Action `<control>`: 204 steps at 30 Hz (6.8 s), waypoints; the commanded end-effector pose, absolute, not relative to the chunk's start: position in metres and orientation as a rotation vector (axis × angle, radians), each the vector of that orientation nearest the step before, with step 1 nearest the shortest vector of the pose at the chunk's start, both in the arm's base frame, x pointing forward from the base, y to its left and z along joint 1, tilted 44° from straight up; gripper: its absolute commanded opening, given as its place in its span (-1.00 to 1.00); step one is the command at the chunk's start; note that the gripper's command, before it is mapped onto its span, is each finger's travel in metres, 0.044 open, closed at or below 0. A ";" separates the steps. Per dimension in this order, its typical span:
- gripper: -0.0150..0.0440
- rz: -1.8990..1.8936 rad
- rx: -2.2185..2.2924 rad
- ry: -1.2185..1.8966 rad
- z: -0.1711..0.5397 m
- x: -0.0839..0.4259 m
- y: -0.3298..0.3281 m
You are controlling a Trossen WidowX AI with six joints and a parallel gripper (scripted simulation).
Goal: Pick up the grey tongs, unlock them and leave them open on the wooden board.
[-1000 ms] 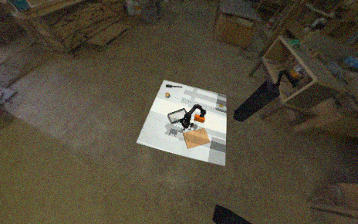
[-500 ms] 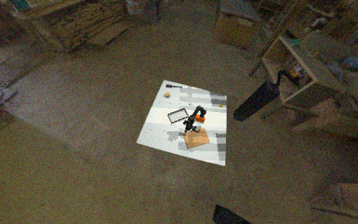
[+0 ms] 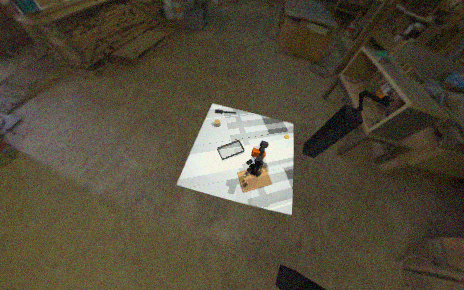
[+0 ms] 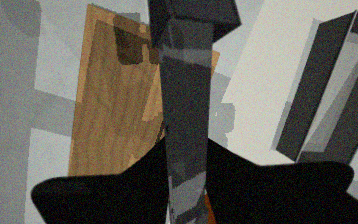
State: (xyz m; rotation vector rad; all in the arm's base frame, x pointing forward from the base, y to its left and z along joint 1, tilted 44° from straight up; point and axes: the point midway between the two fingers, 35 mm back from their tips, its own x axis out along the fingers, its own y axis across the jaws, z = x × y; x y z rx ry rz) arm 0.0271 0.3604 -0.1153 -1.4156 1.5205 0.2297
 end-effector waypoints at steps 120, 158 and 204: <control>-1.00 0.476 -0.948 0.635 -0.107 -0.077 0.370; -1.00 0.073 -1.158 1.290 -0.137 -0.057 0.357; -1.00 -0.029 -1.152 1.492 -0.174 -0.049 0.327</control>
